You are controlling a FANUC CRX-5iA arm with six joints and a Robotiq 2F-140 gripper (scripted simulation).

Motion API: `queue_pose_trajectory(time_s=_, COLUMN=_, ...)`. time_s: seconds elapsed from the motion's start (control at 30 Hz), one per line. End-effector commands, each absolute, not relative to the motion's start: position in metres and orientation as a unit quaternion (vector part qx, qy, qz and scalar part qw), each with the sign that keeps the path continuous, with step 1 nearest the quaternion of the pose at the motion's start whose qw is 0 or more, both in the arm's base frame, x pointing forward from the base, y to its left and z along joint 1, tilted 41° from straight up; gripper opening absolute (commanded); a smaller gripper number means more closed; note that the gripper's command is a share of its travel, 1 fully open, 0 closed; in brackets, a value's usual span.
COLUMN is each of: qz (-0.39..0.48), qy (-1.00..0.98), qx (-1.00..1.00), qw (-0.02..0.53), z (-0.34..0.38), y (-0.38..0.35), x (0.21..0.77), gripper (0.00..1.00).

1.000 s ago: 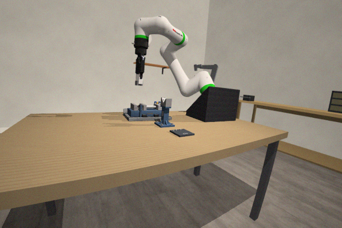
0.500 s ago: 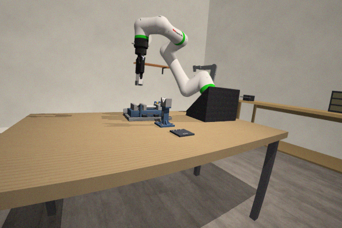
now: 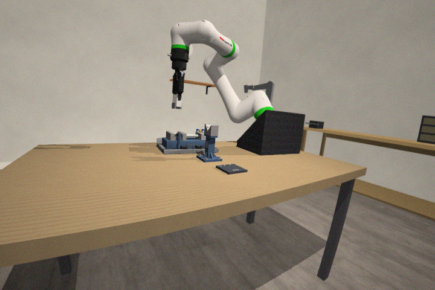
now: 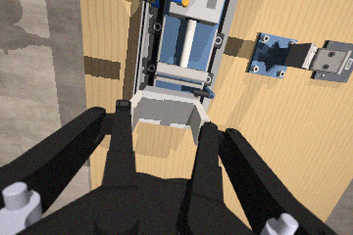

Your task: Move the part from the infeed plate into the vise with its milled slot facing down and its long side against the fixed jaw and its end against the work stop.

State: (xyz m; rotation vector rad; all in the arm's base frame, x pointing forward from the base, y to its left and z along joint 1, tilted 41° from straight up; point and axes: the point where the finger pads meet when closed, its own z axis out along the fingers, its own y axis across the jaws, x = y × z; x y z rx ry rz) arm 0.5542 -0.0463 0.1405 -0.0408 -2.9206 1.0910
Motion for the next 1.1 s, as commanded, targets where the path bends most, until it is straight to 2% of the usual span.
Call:
queue_pose_trajectory(time_s=0.0, qz=0.35, qy=-0.937, qx=-0.013, qw=0.011, z=0.141, y=-0.046, x=0.554, gripper=0.0)
queue_pose_trajectory(time_s=1.07, qz=0.349, qy=-0.937, qx=-0.025, qw=0.007, z=0.121, y=-0.063, x=0.554, gripper=0.0)
